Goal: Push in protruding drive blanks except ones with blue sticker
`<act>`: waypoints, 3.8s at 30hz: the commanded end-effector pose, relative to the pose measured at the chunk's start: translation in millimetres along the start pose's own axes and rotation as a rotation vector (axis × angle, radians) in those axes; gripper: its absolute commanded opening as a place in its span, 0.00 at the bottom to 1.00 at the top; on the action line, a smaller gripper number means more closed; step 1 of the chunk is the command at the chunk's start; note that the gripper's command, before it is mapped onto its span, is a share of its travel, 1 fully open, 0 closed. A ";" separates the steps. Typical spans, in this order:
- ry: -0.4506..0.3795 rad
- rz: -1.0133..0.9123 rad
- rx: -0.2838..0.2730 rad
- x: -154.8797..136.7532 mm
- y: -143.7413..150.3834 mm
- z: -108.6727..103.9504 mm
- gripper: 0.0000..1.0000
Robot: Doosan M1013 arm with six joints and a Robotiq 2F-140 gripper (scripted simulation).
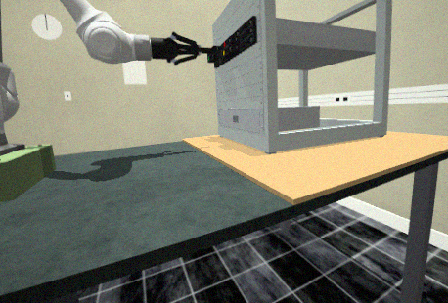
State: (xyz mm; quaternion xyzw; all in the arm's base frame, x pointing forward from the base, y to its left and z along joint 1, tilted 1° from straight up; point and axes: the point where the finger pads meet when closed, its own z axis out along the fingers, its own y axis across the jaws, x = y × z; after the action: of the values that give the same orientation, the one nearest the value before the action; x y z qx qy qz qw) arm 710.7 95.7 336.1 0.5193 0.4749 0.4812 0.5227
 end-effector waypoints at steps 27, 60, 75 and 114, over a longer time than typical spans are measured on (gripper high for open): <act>0.008 -0.001 -0.001 -51.0 -11.2 -6.2 0.10; 0.008 -0.001 -0.001 -50.7 -11.1 33.1 0.10; 0.008 -0.001 -0.001 -50.7 -11.1 33.1 0.10; 0.008 -0.001 -0.001 -48.4 -12.2 34.0 0.10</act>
State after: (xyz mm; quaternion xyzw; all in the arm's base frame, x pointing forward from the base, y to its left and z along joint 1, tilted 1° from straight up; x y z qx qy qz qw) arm 739.0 42.8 323.0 0.5185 0.4762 0.4822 0.5213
